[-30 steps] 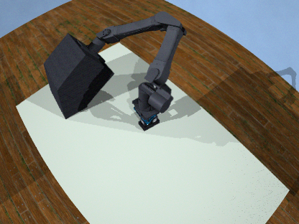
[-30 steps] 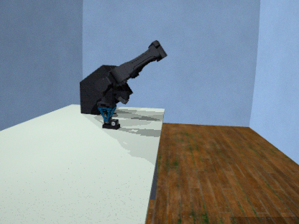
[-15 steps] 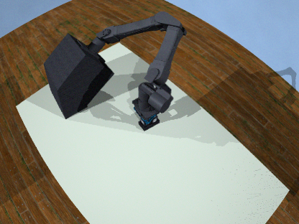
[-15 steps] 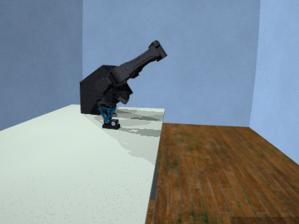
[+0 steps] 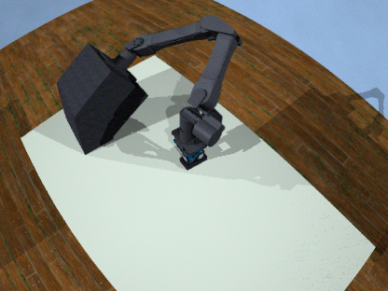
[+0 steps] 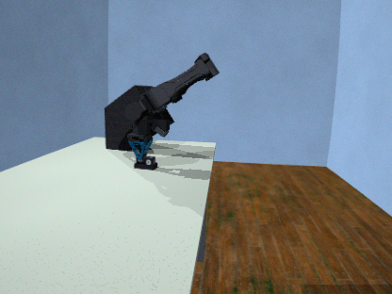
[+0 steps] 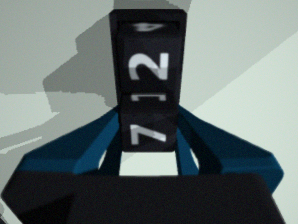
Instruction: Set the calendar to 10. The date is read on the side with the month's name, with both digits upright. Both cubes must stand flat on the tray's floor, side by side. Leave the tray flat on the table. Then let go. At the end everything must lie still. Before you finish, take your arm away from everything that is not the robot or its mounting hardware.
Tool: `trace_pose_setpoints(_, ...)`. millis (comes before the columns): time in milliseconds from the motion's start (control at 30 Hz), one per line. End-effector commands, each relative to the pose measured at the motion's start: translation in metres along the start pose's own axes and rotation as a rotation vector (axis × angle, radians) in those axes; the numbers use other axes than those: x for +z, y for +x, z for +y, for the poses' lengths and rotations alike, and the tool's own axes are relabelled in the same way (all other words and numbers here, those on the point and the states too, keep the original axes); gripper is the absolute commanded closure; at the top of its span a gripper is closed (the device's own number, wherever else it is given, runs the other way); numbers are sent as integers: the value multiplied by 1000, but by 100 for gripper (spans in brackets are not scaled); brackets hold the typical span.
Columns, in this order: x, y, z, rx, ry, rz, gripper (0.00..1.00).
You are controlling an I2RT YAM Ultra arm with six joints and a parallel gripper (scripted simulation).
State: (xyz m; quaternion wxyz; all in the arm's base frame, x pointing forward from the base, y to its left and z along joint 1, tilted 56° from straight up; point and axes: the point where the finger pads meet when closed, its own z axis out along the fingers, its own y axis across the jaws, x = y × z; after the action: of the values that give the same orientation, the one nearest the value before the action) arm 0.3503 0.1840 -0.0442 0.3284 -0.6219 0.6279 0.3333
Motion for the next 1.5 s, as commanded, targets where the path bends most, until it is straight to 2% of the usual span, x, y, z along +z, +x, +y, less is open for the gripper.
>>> trace_pose_setpoints(0,-3,0,-2,1,8,-1,73)
trace_pose_setpoints(1467,8,0,-2,2,8,-1,73)
